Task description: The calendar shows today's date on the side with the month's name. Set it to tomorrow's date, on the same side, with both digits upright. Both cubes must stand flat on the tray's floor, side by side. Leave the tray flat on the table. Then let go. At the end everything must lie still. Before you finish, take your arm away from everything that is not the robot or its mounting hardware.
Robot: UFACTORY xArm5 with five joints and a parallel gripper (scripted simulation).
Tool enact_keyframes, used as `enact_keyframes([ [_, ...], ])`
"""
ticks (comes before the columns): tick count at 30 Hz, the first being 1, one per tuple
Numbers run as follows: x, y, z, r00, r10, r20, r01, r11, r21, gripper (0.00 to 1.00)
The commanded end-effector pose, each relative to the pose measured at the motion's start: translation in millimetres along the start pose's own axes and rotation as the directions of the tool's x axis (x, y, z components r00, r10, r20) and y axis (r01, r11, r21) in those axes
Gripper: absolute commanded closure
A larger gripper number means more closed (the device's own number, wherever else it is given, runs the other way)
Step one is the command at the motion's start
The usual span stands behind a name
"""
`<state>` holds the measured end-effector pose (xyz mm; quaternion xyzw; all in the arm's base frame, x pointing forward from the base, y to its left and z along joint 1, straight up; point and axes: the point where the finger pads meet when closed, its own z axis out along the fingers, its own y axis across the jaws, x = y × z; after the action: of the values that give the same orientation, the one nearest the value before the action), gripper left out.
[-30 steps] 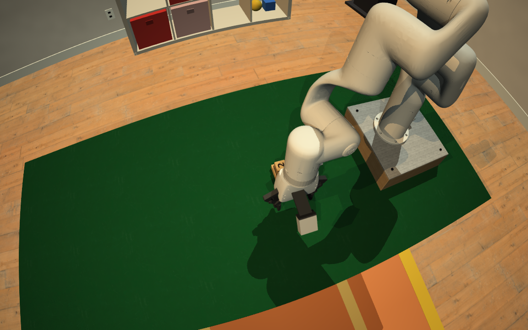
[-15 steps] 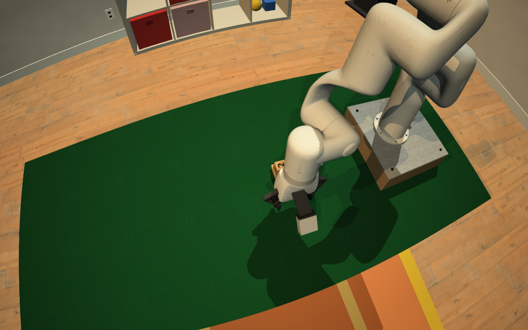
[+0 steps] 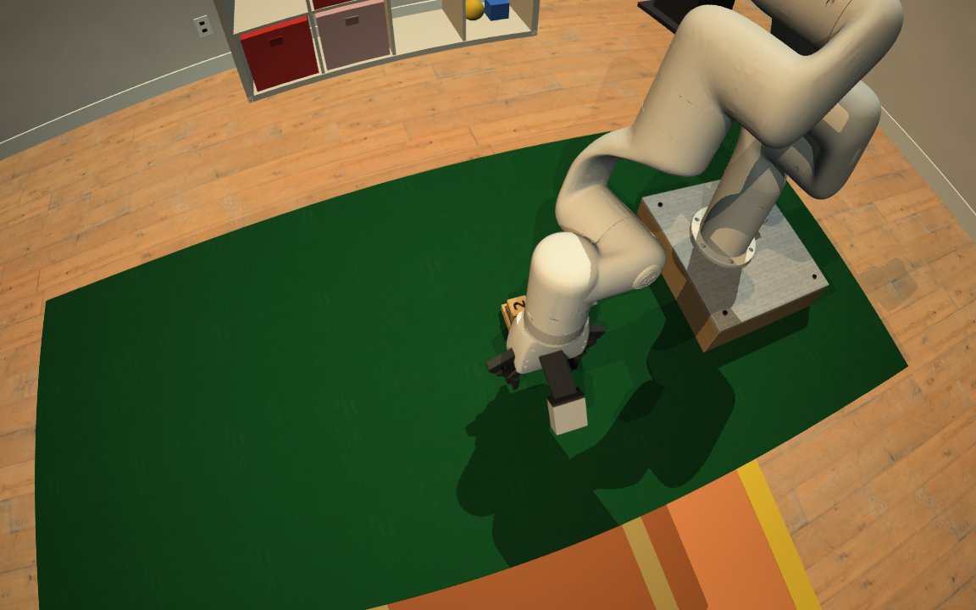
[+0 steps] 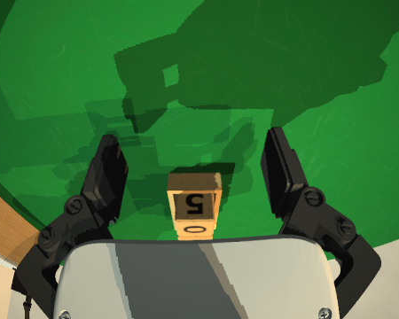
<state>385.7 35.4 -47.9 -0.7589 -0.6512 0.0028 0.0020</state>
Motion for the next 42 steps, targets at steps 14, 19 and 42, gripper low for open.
enact_keyframes([
  [14,0,1,-21.7,1.0,0.0,-0.001,0.0,1.0,-0.003,0.0],
  [19,0,1,-34.4,1.0,0.0,-0.001,0.0,1.0,-0.003,0.0],
  [42,-29,24,-40.5,1.0,0.0,-0.001,0.0,1.0,-0.003,0.0],
])
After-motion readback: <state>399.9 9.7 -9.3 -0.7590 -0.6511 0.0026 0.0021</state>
